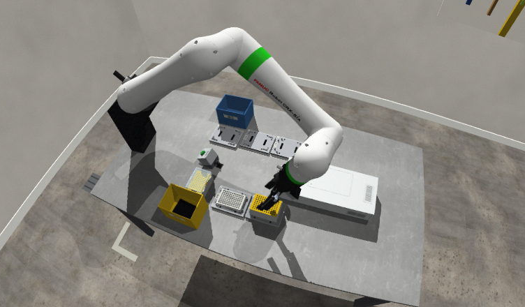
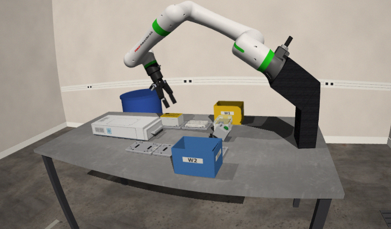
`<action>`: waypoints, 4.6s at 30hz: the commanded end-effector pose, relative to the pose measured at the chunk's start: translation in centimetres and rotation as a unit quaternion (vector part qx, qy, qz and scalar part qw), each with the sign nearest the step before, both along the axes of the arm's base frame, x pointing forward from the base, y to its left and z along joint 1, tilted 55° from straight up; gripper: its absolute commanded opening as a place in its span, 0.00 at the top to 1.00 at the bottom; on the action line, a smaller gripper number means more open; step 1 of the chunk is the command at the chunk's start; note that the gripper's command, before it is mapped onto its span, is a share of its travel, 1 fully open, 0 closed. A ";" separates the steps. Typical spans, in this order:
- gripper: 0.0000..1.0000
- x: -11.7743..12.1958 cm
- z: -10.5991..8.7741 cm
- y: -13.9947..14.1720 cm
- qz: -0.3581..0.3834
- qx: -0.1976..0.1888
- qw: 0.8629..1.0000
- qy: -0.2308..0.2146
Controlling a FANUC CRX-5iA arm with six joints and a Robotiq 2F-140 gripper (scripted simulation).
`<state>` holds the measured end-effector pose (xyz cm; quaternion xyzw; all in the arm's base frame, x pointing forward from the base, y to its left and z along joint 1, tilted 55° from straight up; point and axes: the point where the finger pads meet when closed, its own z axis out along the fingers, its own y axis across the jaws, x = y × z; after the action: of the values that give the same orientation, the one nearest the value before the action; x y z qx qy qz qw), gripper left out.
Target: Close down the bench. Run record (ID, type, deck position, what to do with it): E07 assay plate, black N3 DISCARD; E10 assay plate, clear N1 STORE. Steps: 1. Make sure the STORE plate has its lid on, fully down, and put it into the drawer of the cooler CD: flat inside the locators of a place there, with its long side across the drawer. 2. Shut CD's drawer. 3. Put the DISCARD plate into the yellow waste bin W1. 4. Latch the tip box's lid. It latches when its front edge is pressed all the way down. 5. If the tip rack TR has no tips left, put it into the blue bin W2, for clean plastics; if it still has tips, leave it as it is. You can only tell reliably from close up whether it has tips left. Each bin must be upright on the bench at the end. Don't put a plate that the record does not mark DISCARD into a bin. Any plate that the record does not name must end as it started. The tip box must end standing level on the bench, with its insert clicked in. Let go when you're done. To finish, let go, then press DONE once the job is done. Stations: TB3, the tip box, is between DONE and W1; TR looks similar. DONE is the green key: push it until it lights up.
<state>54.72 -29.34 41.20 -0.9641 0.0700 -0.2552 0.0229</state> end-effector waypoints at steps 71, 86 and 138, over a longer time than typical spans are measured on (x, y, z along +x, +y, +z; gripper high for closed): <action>0.30 6.3 -4.4 -0.5 0.000 0.000 1.000 -0.001; 0.30 7.7 -5.4 -0.6 0.000 0.000 1.000 -0.001; 0.90 7.5 -5.2 -0.5 0.000 0.000 1.000 -0.001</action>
<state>62.23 -29.84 35.84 -0.9641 0.0700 -0.2553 0.0229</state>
